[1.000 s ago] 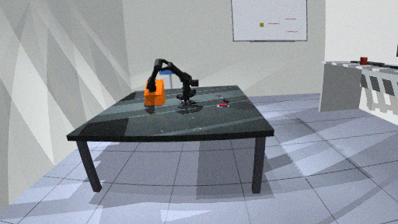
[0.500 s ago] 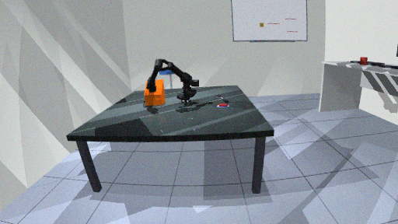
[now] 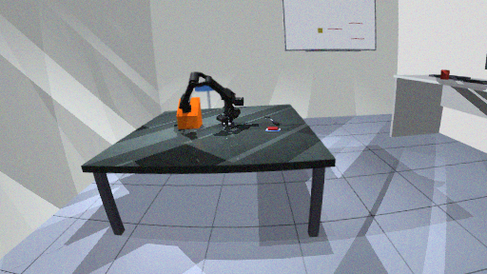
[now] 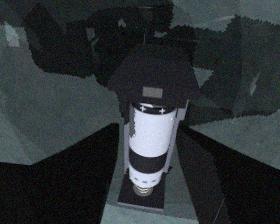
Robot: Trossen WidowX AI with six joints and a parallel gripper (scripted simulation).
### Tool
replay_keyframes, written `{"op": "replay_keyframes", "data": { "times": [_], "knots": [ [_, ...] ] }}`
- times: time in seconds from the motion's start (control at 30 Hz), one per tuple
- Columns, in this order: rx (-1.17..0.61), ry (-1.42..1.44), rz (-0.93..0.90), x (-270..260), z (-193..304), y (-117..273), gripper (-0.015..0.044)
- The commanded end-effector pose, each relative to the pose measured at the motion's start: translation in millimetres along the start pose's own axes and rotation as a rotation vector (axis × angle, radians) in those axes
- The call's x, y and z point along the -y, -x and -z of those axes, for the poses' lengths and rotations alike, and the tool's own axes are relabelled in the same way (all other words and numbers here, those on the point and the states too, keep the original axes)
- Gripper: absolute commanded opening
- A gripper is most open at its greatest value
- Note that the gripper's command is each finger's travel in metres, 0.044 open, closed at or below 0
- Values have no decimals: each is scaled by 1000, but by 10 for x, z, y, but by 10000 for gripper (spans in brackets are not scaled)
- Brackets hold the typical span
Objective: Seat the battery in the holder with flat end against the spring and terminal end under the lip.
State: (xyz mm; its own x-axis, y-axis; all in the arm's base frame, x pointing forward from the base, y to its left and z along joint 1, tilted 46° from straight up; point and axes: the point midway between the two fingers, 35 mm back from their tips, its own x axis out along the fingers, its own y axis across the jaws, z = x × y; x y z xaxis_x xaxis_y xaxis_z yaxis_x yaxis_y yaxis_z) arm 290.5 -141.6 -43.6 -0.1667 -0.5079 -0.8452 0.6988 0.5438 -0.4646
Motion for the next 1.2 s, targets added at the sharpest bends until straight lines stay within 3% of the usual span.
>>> {"op": "replay_keyframes", "data": {
  "times": [0.0,0.3,0.63,1.17],
  "knots": [
    [3,-2,-4,-16,9,78,170],
    [3,-2,-4,-24,22,135,170],
    [1,-2,-7,-138,192,829,433],
    [1,-2,-7,-154,211,823,440]
  ]
}}
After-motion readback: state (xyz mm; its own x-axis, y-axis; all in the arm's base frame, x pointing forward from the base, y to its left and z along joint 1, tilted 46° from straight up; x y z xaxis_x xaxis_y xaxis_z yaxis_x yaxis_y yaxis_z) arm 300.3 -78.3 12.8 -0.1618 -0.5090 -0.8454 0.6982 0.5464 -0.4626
